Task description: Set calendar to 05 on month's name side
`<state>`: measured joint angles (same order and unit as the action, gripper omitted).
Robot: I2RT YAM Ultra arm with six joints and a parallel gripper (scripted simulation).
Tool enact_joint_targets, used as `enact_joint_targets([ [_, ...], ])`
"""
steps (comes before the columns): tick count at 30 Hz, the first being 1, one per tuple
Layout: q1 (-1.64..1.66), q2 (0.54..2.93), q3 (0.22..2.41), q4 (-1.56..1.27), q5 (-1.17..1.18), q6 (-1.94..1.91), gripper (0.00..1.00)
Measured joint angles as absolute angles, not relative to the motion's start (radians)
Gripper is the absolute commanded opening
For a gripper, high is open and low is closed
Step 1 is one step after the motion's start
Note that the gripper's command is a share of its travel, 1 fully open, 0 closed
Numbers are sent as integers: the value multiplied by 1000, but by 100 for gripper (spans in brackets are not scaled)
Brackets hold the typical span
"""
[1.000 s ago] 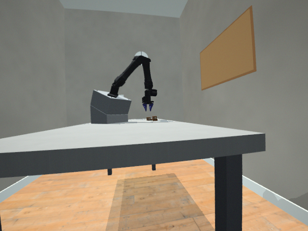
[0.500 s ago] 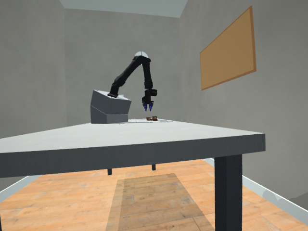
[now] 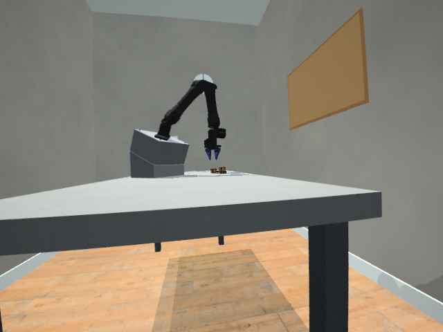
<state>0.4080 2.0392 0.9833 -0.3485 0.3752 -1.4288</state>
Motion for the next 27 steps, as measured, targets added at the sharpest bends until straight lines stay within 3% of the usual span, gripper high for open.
enact_joint_targets([
  [27, 395, 2090, 983, -302, 375, -1443, 47],
])
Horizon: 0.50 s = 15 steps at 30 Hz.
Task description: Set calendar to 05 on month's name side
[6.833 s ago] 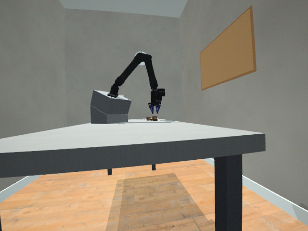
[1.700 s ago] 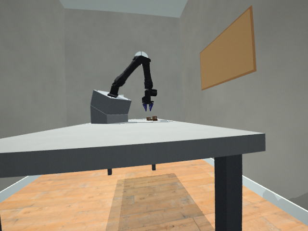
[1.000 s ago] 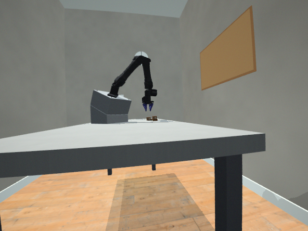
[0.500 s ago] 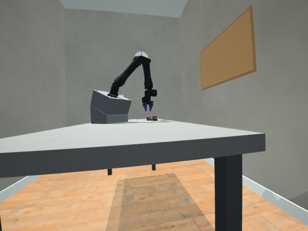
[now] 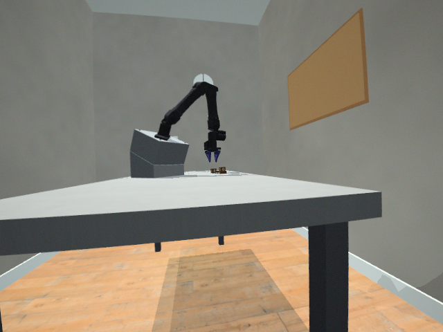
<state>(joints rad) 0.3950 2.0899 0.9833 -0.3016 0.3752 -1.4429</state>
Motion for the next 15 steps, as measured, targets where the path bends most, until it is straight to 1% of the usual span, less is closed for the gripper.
enact_joint_targets([
  [15, 374, 2156, 986, -235, 375, -1467, 47],
])
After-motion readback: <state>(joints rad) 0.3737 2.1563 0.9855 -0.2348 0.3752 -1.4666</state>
